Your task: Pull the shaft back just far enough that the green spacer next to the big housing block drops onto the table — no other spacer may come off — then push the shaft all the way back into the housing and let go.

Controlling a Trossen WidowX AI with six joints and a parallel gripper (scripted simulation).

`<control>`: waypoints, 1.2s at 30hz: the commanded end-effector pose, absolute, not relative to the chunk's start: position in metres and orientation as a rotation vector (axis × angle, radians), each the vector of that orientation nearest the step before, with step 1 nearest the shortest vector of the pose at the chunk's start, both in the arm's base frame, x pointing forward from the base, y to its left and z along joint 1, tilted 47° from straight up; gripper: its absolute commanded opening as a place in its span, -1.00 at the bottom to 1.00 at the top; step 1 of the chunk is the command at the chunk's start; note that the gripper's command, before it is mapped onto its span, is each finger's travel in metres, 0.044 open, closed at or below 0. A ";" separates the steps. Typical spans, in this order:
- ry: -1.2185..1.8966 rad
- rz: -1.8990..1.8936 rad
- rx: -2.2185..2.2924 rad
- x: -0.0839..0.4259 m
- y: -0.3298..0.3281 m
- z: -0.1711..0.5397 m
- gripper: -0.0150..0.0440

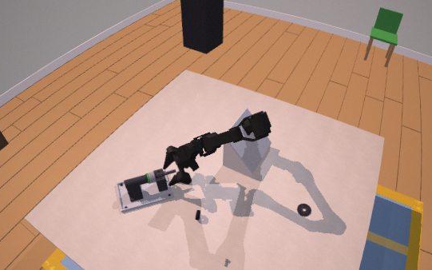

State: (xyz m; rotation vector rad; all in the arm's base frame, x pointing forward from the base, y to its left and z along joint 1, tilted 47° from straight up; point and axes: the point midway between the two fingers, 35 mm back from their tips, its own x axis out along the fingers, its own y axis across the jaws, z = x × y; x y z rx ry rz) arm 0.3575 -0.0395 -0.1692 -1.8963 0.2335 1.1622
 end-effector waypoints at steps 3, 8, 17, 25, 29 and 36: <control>0.241 1.162 -1.892 0.357 -0.040 -0.171 1.00; 0.241 1.162 -1.892 0.357 -0.040 -0.171 1.00; 0.241 1.162 -1.892 0.357 -0.040 -0.171 1.00; 0.241 1.162 -1.892 0.355 -0.040 -0.174 1.00; 0.241 1.162 -1.892 0.355 -0.040 -0.174 1.00; 0.241 1.162 -1.892 0.355 -0.040 -0.174 1.00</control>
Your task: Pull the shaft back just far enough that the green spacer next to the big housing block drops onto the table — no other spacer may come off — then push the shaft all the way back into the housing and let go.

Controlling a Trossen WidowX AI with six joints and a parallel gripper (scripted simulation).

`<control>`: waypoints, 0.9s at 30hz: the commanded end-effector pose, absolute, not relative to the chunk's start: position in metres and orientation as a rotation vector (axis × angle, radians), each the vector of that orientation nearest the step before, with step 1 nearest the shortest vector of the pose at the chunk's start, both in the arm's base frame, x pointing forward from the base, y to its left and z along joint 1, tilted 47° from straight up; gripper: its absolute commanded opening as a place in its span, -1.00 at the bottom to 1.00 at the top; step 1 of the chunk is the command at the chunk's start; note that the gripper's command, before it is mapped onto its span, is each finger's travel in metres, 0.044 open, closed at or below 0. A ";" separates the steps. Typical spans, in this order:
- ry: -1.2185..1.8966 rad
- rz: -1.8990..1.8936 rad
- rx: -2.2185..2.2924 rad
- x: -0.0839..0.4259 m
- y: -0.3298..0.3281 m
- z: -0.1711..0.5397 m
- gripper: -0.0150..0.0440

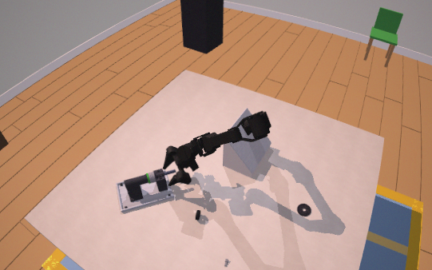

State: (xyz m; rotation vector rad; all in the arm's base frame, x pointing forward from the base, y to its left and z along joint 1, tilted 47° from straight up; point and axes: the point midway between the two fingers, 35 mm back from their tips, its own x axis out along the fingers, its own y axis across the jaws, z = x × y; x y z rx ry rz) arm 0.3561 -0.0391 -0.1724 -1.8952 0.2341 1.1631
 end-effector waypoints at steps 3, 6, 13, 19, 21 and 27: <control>0.234 1.163 -1.895 0.356 -0.039 -0.172 0.82; 0.234 1.163 -1.895 0.356 -0.039 -0.172 0.56; 0.234 1.163 -1.895 0.356 -0.039 -0.172 -0.07; 0.234 1.163 -1.895 0.356 -0.039 -0.172 -0.40; 0.234 1.163 -1.895 0.356 -0.039 -0.172 -0.45; 0.241 1.163 -1.892 0.354 -0.038 -0.172 -0.49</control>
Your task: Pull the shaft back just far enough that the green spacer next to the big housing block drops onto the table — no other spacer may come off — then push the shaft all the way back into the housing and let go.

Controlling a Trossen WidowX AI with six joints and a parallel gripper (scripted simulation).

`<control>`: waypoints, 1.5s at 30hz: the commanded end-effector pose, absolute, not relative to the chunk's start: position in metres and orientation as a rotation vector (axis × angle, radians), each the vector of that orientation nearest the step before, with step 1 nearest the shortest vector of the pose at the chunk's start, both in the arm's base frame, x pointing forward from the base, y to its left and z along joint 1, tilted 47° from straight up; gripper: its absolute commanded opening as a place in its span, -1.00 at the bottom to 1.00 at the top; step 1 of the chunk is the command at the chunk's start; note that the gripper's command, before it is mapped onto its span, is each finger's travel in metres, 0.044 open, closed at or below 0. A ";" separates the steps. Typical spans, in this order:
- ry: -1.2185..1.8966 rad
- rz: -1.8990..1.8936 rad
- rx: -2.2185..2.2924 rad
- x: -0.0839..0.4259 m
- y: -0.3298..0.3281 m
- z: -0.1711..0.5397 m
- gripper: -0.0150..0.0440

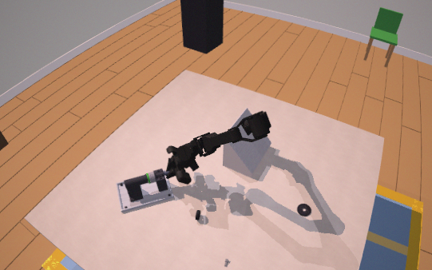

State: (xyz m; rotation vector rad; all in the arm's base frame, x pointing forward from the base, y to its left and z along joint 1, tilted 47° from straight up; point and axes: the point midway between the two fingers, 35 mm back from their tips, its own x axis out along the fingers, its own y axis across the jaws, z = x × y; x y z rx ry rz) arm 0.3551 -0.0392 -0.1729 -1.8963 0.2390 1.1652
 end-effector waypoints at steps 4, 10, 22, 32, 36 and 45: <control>0.241 1.163 -1.891 0.353 -0.038 -0.171 -0.49; 0.241 1.163 -1.891 0.350 -0.036 -0.169 -0.49; 0.241 1.163 -1.891 0.345 -0.034 -0.167 -0.49; 0.241 1.163 -1.891 0.344 -0.034 -0.167 -0.49; 0.241 1.163 -1.891 0.344 -0.034 -0.166 -0.49; 0.241 1.163 -1.891 0.343 -0.034 -0.166 -0.49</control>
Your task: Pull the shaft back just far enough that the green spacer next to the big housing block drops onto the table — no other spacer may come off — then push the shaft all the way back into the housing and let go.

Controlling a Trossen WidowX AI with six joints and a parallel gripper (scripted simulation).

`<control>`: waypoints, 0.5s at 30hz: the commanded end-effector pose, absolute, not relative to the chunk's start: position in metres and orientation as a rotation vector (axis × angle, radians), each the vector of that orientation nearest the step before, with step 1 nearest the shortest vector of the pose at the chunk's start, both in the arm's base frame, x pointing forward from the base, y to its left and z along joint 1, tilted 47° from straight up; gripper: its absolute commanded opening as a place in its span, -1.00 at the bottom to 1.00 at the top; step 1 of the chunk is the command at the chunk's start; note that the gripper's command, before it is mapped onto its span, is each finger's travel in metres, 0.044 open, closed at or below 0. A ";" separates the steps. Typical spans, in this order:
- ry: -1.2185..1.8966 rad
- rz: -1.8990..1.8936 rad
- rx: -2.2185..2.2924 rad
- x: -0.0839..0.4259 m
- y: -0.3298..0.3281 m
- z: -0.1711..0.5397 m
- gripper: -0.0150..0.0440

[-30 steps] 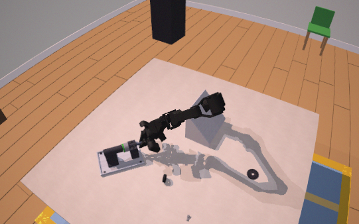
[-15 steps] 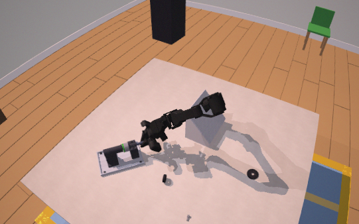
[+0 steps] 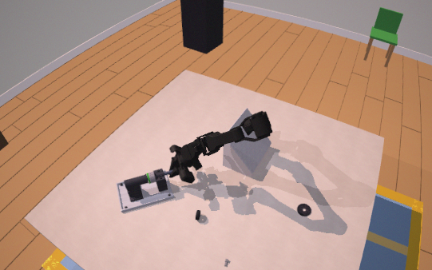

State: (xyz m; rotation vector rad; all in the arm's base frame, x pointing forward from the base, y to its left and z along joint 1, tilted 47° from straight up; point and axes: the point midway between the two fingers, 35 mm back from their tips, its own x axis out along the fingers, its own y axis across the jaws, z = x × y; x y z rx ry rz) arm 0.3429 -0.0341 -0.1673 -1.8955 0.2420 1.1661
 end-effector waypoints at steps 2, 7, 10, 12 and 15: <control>0.241 1.163 -1.891 0.343 -0.033 -0.166 -0.49; 0.241 1.163 -1.891 0.342 -0.033 -0.166 -0.49; 0.241 1.163 -1.891 0.342 -0.033 -0.166 -0.49; 0.241 1.163 -1.891 0.342 -0.033 -0.165 -0.49; 0.241 1.163 -1.891 0.342 -0.033 -0.165 -0.49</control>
